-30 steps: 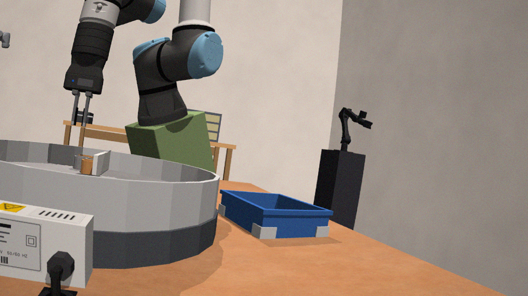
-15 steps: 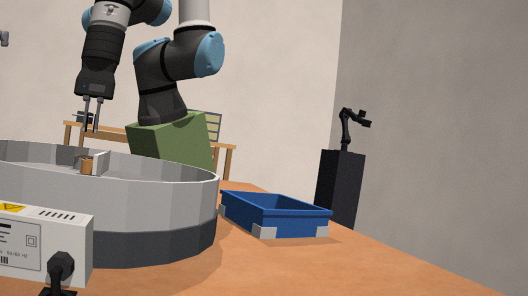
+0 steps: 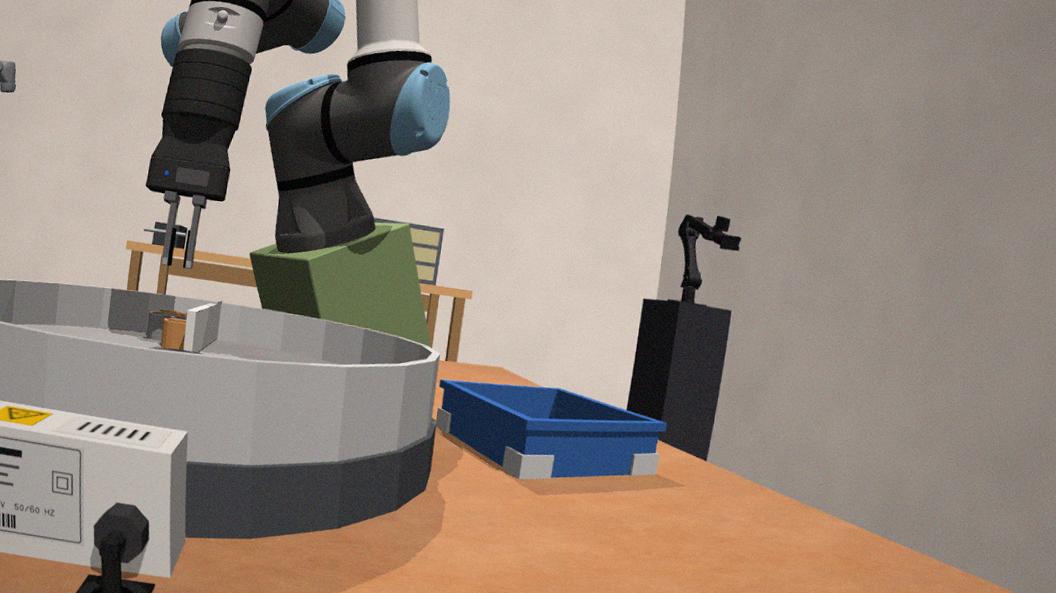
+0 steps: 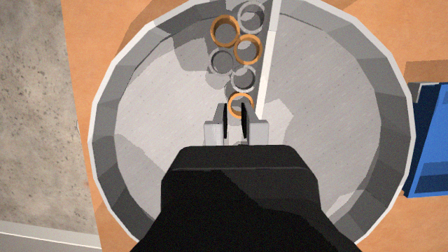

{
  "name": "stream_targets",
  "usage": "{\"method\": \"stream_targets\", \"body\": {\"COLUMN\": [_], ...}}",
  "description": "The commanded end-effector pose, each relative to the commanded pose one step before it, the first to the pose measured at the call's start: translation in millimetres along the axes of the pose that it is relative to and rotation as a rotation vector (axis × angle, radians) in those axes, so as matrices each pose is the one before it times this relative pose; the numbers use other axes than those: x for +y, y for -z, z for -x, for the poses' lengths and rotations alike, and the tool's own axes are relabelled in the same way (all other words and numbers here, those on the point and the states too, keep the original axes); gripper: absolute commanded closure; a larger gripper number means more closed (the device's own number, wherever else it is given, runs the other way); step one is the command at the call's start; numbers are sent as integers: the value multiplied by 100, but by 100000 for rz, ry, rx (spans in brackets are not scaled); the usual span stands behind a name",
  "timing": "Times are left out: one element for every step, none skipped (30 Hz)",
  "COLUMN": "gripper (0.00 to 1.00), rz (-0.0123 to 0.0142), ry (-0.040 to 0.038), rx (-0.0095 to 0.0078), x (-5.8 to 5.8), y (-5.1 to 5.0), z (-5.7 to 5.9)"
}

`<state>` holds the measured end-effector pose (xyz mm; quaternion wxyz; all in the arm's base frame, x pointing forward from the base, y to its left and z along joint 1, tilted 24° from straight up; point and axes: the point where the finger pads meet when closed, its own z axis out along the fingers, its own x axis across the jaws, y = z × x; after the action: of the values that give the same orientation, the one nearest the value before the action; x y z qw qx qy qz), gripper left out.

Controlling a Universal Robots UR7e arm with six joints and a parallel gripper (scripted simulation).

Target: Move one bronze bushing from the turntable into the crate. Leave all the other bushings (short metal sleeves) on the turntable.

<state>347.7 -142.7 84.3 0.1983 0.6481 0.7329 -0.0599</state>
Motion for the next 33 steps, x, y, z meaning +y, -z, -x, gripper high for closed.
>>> {"method": "stream_targets", "body": {"gripper": [60, 60, 60, 60, 60, 60, 60, 60, 60, 60, 60, 60, 60, 60, 60, 60, 60, 60, 60, 60, 60, 60, 60, 60, 60, 60, 60, 60, 60, 60, 60, 60, 60], "rz": [210, 0, 0, 0, -142, 10, 10, 10, 10, 0, 0, 0, 0, 0, 0, 0, 0, 0, 0, 0, 0, 238, 10, 10, 10, 10, 0, 0, 0, 0, 0, 0, 0], "ry": [-106, 0, 0, 0, -44, 3, 3, 3, 3, 0, 0, 0, 0, 0, 0, 0, 0, 0, 0, 0, 0, 97, 3, 3, 3, 3, 0, 0, 0, 0, 0, 0, 0], "rx": [-561, 0, 0, 0, 284, -20, -20, -20, -20, 0, 0, 0, 0, 0, 0, 0, 0, 0, 0, 0, 0, -235, -20, -20, -20, -20, 0, 0, 0, 0, 0, 0, 0], "x": [300, 0, 0, 0, -208, 15, 15, 15, 15, 0, 0, 0, 0, 0, 0, 0, 0, 0, 0, 0, 0, 185, 15, 15, 15, 15, 0, 0, 0, 0, 0, 0, 0], "y": [70, 0, 0, 0, -335, -290, -290, -290, -290, 0, 0, 0, 0, 0, 0, 0, 0, 0, 0, 0, 0, -43, -290, -290, -290, -290, 0, 0, 0, 0, 0, 0, 0], "z": [159, 0, 0, 0, -94, 7, 7, 7, 7, 0, 0, 0, 0, 0, 0, 0, 0, 0, 0, 0, 0, 96, 7, 7, 7, 7, 0, 0, 0, 0, 0, 0, 0]}}
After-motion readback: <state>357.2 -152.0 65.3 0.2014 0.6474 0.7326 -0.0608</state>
